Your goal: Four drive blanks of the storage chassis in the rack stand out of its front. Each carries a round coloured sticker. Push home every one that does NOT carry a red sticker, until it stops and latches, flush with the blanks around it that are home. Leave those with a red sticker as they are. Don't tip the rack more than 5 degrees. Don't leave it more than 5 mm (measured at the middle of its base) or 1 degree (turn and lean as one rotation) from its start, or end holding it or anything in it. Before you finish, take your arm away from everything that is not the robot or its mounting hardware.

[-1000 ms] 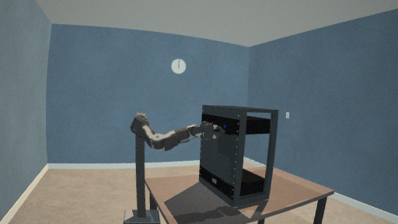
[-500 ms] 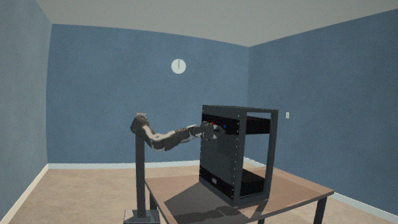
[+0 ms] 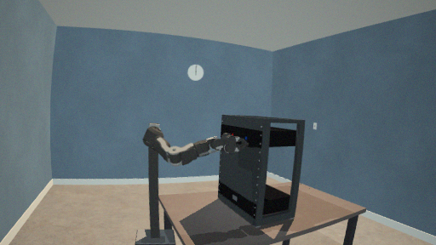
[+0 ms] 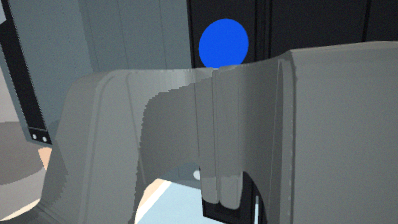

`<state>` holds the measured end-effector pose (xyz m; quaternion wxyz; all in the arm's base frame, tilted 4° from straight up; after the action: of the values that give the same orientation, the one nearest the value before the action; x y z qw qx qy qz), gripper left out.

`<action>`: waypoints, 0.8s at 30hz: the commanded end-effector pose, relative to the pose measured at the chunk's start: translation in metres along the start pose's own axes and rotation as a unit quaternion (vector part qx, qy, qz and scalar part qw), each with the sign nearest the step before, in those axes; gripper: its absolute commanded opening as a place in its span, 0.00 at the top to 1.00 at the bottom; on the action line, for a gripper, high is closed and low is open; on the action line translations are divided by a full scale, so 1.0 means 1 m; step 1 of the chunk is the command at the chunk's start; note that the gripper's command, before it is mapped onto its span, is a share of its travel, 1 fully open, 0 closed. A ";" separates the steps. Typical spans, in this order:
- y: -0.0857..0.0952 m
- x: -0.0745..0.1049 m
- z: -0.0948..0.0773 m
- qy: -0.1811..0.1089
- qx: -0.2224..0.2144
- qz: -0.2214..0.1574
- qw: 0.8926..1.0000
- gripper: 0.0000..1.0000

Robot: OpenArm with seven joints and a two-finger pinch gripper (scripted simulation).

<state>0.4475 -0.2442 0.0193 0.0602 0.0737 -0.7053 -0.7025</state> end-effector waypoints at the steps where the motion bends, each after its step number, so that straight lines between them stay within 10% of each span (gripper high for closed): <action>1: 0.001 -0.001 0.002 0.004 0.003 0.000 1.000 1.00; 24: 0.001 -0.011 0.005 0.004 0.003 0.000 1.000 1.00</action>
<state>0.4564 -0.2421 0.0195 0.0577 0.0716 -0.7065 -0.7017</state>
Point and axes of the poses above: the point where the finger pads meet when closed, its own x axis back along the fingers, its own y axis across the jaws, z = x × y, the point moved 3 cm from there along x, back along the fingers, and after that the axes turned 3 degrees about -x, right-handed, at the moved point
